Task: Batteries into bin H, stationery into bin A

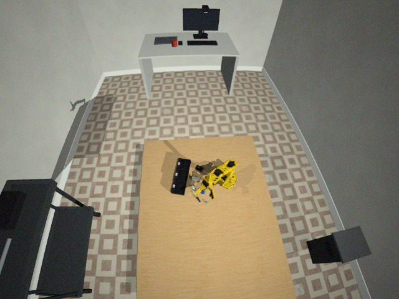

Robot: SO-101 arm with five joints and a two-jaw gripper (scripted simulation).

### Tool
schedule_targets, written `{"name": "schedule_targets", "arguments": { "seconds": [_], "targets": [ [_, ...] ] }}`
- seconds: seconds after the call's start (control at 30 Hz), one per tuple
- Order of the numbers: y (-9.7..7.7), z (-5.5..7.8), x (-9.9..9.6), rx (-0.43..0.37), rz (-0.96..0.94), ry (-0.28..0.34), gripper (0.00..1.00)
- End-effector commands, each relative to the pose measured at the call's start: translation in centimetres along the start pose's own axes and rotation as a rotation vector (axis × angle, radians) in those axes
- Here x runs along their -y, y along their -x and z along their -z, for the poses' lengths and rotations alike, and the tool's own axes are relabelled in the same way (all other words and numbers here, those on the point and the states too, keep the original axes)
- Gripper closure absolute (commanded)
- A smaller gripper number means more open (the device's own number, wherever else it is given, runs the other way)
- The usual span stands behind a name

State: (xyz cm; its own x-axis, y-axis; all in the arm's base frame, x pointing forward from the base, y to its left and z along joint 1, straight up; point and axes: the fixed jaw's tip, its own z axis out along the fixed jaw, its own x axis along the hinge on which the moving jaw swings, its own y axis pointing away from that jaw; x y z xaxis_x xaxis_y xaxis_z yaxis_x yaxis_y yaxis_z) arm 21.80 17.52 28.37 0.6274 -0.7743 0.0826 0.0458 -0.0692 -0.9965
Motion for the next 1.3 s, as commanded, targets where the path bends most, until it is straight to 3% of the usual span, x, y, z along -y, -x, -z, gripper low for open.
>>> {"name": "schedule_targets", "arguments": {
  "seconds": [0.0, 0.53, 1.27],
  "targets": [
    [0.0, 0.1, 0.1, 0.000, -0.001, -0.003, 0.00],
    [0.0, 0.1, 0.1, 0.000, -0.001, -0.003, 0.00],
    [-0.3, 0.4, -5.9, -0.015, -0.049, 0.278, 0.00]
  ]
}}
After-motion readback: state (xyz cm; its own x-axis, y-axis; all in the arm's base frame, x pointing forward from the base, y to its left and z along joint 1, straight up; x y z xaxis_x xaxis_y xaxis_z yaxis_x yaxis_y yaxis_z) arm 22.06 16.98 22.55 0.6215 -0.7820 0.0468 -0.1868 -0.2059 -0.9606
